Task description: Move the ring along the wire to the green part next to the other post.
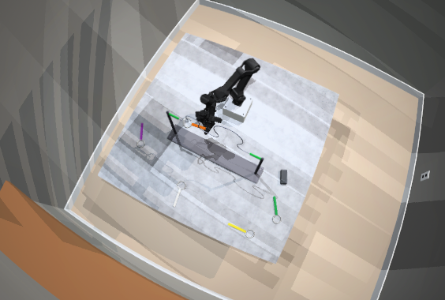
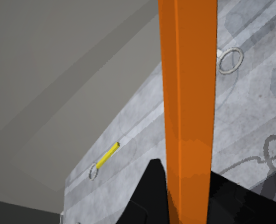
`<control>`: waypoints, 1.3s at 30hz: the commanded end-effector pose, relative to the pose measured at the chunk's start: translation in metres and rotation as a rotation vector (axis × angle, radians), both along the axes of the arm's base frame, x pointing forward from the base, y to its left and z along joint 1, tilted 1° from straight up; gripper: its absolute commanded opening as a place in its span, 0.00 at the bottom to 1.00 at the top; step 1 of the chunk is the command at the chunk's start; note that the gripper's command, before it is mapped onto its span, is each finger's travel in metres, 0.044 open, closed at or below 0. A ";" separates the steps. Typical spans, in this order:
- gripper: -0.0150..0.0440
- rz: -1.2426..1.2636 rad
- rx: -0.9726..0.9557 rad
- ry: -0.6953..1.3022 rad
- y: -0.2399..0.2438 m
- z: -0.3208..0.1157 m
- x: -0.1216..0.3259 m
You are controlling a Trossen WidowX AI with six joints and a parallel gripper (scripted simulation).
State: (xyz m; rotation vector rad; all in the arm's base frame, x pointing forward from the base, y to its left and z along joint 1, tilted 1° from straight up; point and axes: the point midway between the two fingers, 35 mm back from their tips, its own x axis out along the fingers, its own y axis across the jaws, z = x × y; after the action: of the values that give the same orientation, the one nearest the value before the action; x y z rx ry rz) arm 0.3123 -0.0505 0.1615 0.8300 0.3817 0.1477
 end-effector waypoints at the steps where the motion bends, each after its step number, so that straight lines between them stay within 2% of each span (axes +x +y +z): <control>1: 0.00 0.018 0.029 0.001 0.003 0.012 -0.002; 39: 0.00 0.127 0.227 0.115 0.014 0.045 -0.021</control>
State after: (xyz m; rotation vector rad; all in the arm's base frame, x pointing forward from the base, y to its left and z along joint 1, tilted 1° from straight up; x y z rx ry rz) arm 0.2925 -0.0364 0.1974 1.0312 0.5320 0.2486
